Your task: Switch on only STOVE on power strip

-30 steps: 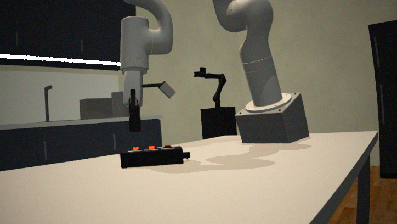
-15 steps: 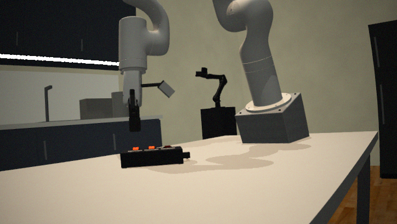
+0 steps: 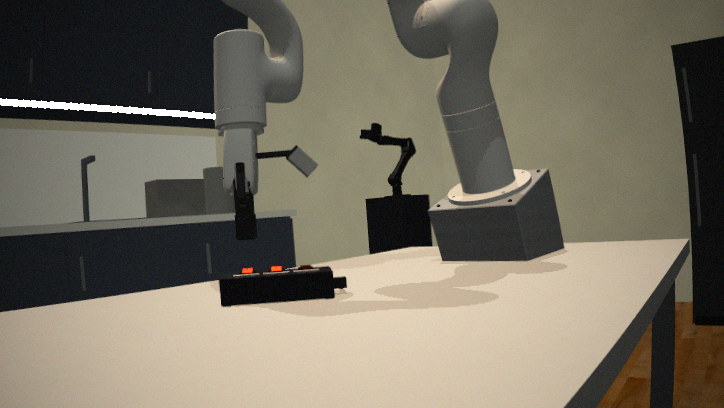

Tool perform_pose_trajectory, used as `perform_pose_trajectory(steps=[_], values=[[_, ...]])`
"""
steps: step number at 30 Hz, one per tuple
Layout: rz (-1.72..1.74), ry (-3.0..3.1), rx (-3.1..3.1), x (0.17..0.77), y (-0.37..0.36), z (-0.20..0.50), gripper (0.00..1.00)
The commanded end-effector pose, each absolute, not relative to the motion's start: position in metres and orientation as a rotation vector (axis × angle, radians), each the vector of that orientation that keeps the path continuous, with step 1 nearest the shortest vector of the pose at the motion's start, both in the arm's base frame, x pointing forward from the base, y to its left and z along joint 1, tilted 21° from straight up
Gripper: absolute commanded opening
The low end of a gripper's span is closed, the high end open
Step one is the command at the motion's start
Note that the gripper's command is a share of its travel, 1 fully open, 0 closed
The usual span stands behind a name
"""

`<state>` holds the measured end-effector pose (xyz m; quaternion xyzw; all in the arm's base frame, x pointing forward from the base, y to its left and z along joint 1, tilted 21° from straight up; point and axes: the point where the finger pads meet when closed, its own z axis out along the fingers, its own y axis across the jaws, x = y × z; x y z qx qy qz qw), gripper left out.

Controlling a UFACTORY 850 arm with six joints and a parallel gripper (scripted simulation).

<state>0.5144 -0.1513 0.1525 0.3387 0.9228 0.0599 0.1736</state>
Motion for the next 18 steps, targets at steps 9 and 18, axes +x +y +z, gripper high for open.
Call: perform_pose_trajectory(steps=[9,18], values=[[0.168,2.624,0.963,0.5161,-0.1515,0.1508,0.0],[0.168,2.625,0.963,0.519,-0.1516,0.1442,0.0]])
